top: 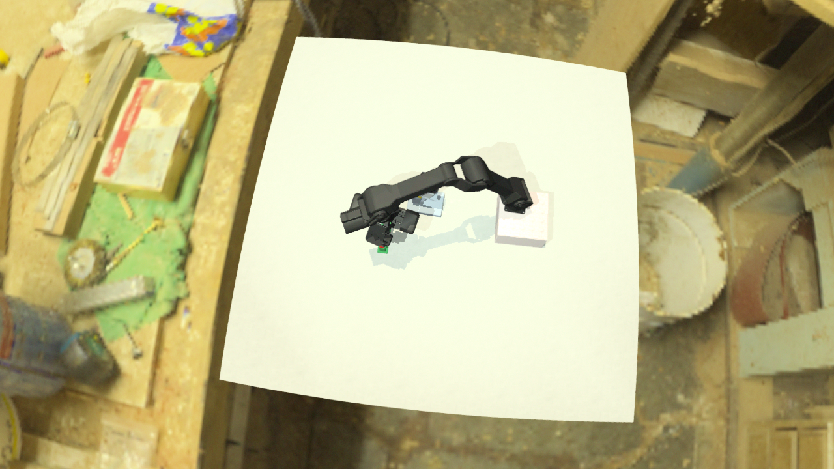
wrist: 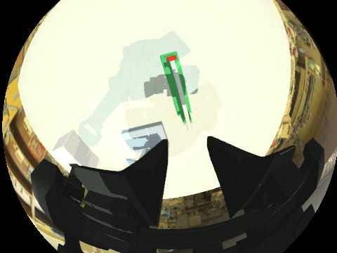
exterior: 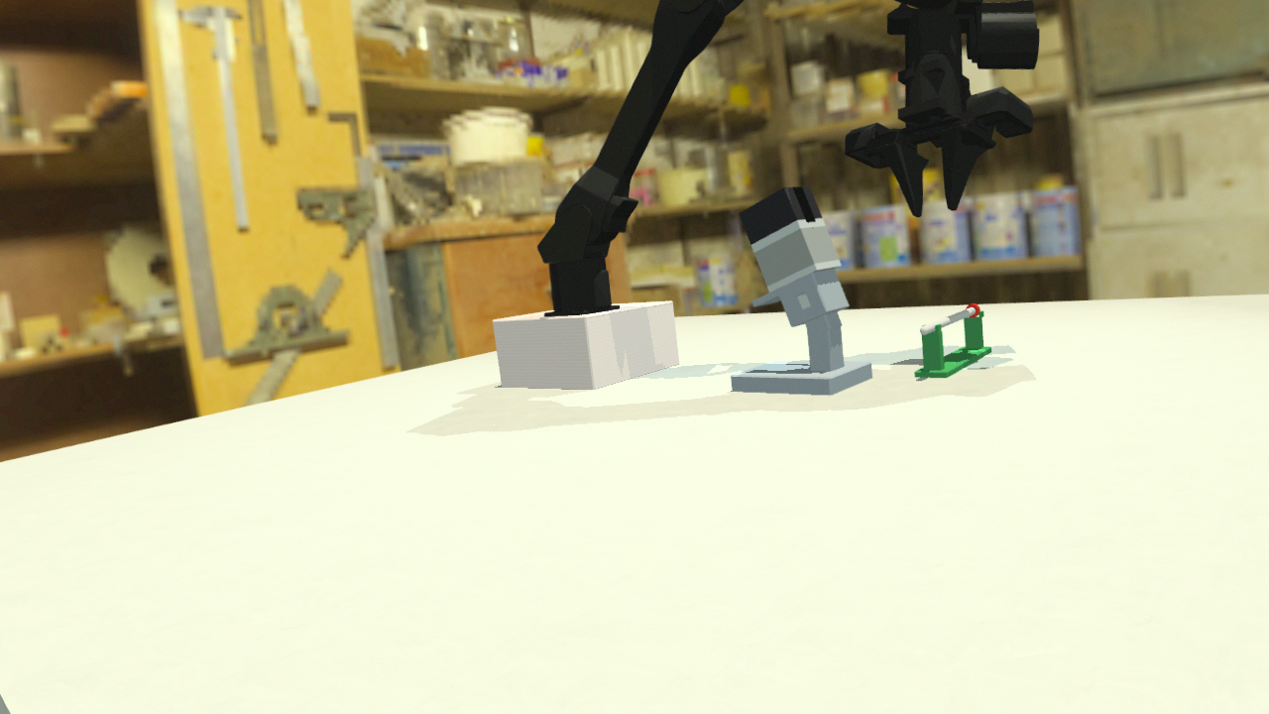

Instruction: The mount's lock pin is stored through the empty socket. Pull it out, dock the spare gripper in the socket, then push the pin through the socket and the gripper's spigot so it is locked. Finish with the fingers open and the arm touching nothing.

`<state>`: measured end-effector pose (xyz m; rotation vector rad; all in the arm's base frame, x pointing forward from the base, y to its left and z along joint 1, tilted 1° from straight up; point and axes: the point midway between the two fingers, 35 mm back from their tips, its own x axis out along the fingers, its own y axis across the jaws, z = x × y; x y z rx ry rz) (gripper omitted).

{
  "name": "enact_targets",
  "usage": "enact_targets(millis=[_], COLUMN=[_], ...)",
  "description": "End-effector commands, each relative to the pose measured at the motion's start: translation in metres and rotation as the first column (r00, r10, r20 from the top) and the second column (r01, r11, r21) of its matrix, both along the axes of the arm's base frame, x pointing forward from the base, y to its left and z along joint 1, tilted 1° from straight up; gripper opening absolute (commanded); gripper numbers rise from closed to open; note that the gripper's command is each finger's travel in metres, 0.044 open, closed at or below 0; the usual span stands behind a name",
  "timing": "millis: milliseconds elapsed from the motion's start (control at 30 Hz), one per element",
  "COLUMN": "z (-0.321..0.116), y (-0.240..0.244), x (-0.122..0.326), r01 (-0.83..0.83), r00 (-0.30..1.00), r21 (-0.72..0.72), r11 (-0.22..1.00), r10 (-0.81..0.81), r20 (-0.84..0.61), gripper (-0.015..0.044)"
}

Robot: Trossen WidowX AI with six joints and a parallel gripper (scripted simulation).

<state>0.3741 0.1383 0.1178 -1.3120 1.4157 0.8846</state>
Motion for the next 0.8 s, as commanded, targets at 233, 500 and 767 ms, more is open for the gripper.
enact_targets(millis=[233, 500, 767], z=[-0.006, -0.033, -0.080], y=[-0.006, -0.005, -0.005], x=[0.015, 0.018, 0.017], r01=[-0.196, -0.196, -0.196], r00=[0.978, 0.978, 0.978], r21=[0.041, 0.041, 0.041], r11=[0.980, 0.980, 0.980], r10=[0.198, 0.198, 0.198], r20=[-0.058, -0.058, -0.058], gripper=[0.0180, 0.0180, 0.0180])
